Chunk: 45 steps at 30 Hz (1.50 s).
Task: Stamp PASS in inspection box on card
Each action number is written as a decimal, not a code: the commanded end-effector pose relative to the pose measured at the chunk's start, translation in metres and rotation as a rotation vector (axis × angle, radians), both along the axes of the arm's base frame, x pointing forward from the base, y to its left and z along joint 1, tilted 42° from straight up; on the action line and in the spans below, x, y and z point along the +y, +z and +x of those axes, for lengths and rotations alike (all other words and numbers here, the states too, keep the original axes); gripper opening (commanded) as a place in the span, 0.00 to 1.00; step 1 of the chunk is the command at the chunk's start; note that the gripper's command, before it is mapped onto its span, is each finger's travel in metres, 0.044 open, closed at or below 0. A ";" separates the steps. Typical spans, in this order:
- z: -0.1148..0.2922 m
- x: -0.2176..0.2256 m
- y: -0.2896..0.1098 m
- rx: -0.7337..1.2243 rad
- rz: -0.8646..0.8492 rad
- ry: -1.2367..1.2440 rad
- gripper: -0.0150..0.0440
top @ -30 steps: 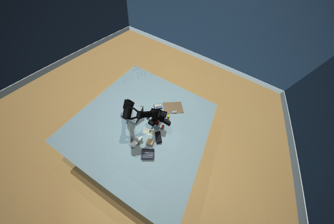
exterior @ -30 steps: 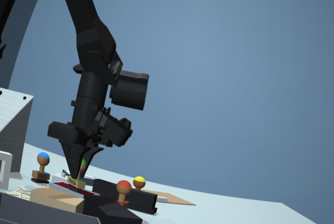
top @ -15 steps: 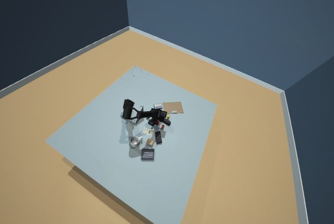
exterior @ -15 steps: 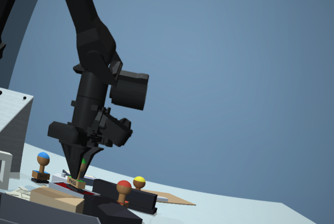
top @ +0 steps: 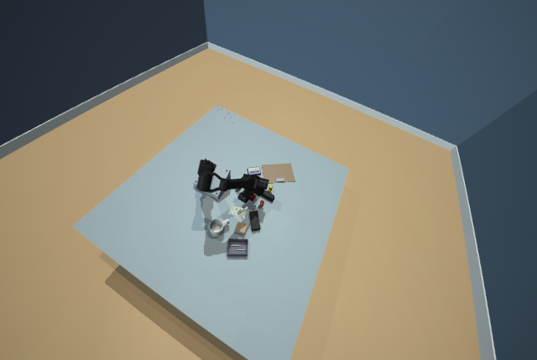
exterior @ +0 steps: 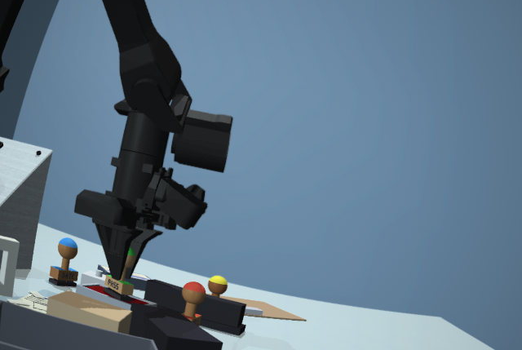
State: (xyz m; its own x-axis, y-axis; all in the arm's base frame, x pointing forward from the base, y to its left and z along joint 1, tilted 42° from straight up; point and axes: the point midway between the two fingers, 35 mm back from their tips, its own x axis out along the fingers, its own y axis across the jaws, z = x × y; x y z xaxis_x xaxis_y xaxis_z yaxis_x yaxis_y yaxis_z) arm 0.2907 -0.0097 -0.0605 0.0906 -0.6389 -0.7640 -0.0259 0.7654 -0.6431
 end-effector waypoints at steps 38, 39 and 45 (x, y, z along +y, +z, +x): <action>-0.001 0.017 0.019 0.000 -0.003 -0.002 0.25; -0.001 0.018 0.020 0.000 -0.003 -0.002 0.25; -0.002 0.024 0.028 0.000 -0.002 -0.002 0.25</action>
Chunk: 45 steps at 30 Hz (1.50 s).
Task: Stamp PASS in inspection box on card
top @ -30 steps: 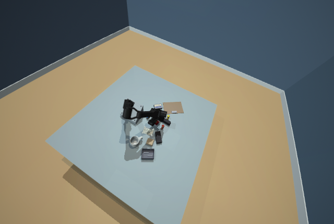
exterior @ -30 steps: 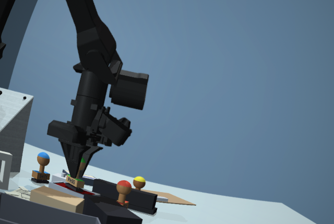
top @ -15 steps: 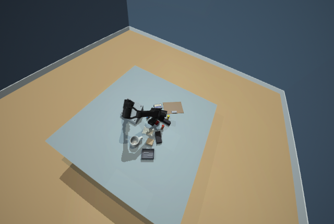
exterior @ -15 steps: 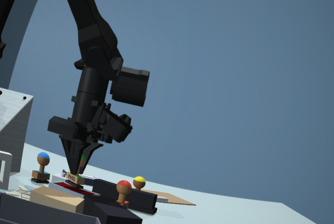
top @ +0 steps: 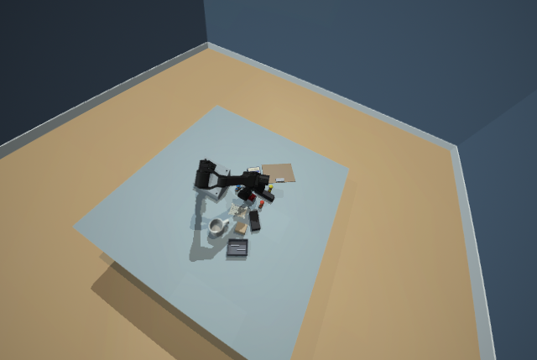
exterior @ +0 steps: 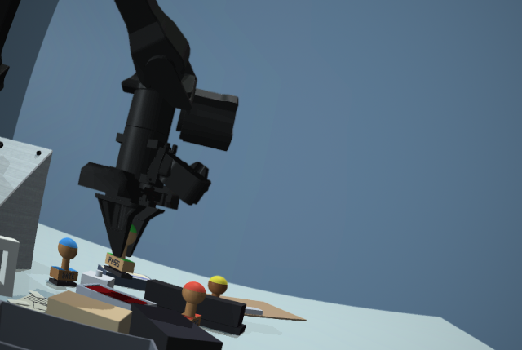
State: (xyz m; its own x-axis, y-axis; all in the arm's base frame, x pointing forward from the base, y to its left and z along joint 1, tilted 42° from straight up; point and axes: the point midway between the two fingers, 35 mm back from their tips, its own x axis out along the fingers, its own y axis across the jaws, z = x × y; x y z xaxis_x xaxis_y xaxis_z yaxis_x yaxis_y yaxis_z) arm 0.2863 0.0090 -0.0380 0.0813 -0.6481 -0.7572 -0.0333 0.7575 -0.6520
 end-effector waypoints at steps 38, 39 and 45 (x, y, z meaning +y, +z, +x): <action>0.004 -0.028 0.063 0.361 -0.034 0.413 0.25; 0.003 -0.030 0.065 0.378 -0.036 0.433 0.25; 0.002 -0.043 0.077 0.482 -0.049 0.548 0.25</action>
State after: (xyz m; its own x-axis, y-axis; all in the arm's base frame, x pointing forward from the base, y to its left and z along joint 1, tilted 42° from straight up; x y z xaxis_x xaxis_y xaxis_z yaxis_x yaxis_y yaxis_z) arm 0.2902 -0.0271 0.0327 0.0711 -0.6390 -0.7659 -0.6366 0.5620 -0.5280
